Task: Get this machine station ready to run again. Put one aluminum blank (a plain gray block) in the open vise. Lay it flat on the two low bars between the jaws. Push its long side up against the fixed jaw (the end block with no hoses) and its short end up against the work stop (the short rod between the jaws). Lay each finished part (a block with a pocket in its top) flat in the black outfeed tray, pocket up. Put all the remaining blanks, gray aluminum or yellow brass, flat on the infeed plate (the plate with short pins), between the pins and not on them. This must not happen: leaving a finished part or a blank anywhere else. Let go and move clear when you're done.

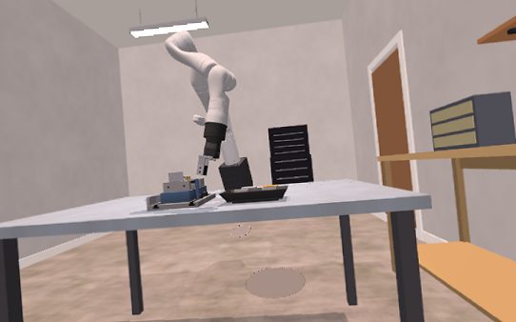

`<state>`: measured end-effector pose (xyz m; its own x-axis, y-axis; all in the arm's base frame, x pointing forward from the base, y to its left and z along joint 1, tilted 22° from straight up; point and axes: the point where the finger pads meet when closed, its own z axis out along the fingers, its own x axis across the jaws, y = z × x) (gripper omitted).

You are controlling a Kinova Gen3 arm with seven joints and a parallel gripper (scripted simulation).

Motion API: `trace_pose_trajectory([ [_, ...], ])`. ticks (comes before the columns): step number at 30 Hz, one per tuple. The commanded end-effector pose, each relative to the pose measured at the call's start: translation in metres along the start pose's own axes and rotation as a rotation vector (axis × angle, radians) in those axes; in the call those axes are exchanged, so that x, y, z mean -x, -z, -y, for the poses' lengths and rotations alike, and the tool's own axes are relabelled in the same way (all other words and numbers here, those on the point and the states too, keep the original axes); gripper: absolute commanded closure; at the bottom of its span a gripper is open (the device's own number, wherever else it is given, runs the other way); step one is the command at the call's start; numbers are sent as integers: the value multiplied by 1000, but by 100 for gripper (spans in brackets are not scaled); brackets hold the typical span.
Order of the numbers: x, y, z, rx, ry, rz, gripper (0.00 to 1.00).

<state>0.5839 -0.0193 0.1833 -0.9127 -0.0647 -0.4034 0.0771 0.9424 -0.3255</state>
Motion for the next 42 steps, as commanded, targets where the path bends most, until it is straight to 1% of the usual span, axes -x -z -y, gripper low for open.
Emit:
trace_pose_trajectory([
  [1, -9, 14, -38, 29, 25, 8, 0],
  [9, -9, 14, -38, 29, 25, 8, 0],
  [10, -16, 19, -54, 42, 20, 6, 0],
  [16, -16, 19, -54, 42, 20, 6, 0],
  [17, -24, 25, -68, 55, 15, 4, 0],
  [26, -24, 25, -68, 55, 15, 4, 0],
  [27, -31, 31, -82, 67, 11, 1, 0],
  [33, -31, 31, -82, 67, 11, 1, 0],
  [34, -39, 36, -96, 78, 7, -1, 0],
  [42, -39, 36, -96, 78, 7, -1, 0],
])
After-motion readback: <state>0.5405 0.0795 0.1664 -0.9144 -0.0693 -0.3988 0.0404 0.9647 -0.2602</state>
